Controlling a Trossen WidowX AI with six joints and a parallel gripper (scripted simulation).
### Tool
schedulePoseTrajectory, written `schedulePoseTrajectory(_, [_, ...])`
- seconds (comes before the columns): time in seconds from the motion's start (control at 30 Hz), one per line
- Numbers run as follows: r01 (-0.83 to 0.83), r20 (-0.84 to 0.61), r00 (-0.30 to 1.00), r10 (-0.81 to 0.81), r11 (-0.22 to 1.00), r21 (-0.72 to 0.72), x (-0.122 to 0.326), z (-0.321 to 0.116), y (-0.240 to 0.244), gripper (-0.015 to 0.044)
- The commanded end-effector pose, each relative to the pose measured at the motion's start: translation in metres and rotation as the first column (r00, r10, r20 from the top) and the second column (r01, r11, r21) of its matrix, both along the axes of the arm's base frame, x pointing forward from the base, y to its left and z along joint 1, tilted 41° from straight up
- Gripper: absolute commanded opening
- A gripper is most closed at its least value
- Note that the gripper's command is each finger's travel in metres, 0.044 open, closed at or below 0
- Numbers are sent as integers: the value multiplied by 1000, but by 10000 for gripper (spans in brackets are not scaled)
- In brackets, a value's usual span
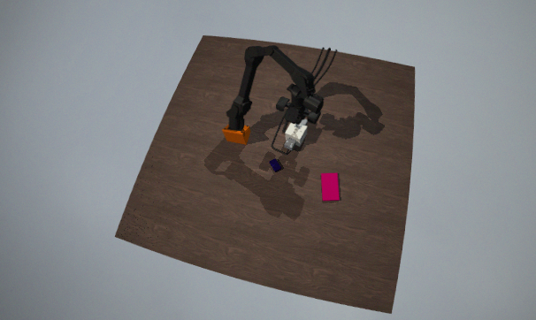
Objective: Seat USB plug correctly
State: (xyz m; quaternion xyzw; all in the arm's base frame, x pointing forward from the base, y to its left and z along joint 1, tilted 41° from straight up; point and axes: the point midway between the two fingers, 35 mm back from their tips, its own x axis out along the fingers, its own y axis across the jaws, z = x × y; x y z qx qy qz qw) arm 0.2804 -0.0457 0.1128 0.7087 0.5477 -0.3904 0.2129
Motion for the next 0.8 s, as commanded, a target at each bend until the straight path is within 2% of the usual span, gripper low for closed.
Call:
schedulePoseTrajectory(0.0, [4,-5,1000,-4,1000,-6,0,-1,0,0])
schedulePoseTrajectory(0.77, [15,-22,1000,-16,1000,-20,0,-3,1,0])
